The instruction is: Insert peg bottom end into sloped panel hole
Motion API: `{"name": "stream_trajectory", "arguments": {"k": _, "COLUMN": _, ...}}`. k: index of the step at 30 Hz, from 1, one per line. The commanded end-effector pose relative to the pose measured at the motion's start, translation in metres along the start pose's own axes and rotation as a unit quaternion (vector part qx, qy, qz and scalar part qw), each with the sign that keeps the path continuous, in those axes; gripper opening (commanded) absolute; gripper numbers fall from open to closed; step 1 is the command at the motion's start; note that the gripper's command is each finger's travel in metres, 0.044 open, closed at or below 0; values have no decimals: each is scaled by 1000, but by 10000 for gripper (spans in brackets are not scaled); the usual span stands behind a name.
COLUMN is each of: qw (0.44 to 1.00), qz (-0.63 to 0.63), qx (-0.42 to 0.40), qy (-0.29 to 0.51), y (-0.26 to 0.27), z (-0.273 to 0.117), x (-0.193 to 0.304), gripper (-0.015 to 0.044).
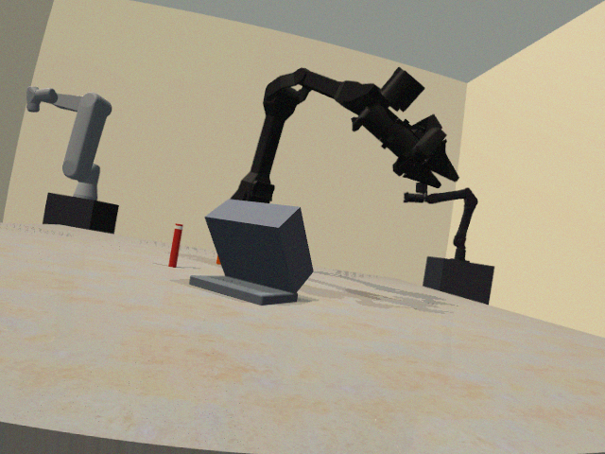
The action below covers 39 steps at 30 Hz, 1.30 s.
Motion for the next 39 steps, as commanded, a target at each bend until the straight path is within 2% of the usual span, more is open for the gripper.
{"name": "stream_trajectory", "arguments": {"k": 1, "qw": 999, "qz": 25, "qx": 20, "qy": 24, "y": -12, "z": -8, "x": 21, "gripper": 440}}
{"name": "stream_trajectory", "arguments": {"k": 18, "qw": 981, "qz": 117, "qx": 110, "qy": 107, "y": -64, "z": -62, "x": 96, "gripper": 440}}
{"name": "stream_trajectory", "arguments": {"k": 39, "qw": 930, "qz": 214, "qx": 198, "qy": 223, "y": -89, "z": -143, "x": 191, "gripper": 440}}
Point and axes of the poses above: the point midway between the two fingers, 35 mm back from their tips, its own z axis out along the fingers, its own y axis across the jaws, x = y × z, the point moved 1 cm from there along -z, back along the fingers, and after that the axes turned 5 degrees about -z, right-handed, at the moved point
